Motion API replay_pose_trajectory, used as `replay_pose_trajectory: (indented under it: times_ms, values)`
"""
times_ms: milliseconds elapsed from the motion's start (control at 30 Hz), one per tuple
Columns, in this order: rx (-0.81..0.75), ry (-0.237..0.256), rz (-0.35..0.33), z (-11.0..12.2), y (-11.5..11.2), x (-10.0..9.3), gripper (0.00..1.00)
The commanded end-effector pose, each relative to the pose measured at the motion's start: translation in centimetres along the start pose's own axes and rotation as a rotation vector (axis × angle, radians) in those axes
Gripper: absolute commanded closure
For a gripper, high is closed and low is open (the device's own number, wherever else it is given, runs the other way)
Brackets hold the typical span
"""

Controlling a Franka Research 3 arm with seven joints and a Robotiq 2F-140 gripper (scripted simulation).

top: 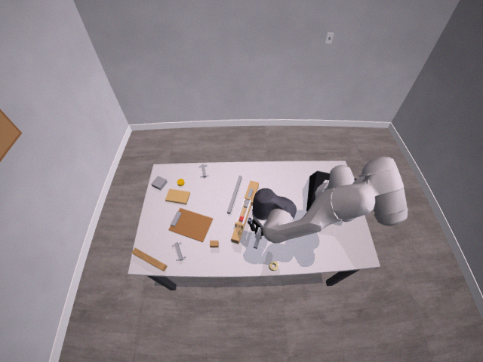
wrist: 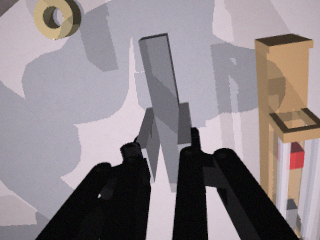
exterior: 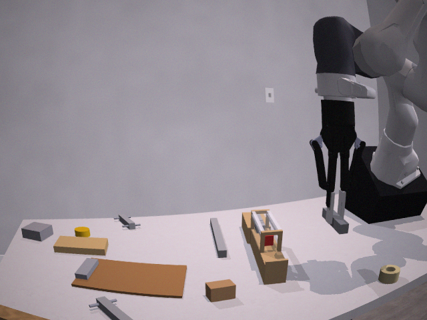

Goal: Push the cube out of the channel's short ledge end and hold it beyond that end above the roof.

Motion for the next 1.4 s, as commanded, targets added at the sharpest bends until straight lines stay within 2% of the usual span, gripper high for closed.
replay_pose_trajectory:
  times_ms: [0, 267, 333, 400, 500, 600, 733, 800, 833, 900, 1100, 1300, 1367]
  values:
    - [0.009, -0.002, 0.004, 0.0, 0.2, -0.2, 1.0]
    - [0.008, -0.001, 0.004, 0.2, 0.2, -0.2, 1.0]
    - [0.006, 0.002, 0.009, 1.3, -0.3, -0.3, 1.0]
    - [0.002, 0.006, 0.018, 3.6, -1.4, -0.4, 1.0]
    - [-0.005, 0.008, 0.037, 9.3, -5.3, -0.8, 1.0]
    - [-0.009, 0.0, 0.045, 12.8, -9.9, -1.1, 1.0]
    - [-0.012, -0.008, 0.027, 16.3, -17.2, -1.2, 1.0]
    - [-0.012, -0.008, 0.027, 16.3, -17.2, -1.2, 1.0]
    - [-0.013, -0.007, 0.02, 18.2, -22.0, -1.1, 1.0]
    - [-0.014, -0.004, 0.009, 19.1, -25.0, -1.0, 1.0]
    - [-0.015, -0.002, 0.003, 22.9, -36.0, 0.1, 1.0]
    - [-0.015, -0.002, 0.004, 23.1, -36.1, 3.5, 1.0]
    - [-0.015, -0.002, 0.004, 23.1, -36.1, 3.5, 1.0]
Point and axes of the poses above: the point where the finger pads meet when closed, its own x axis out along the fingers, its own z axis across the jaws, y = z × x, the point moved 5 cm from there along -x, back along the fingers, and after that the axes turned 14 degrees about x, right-handed, at the moved point
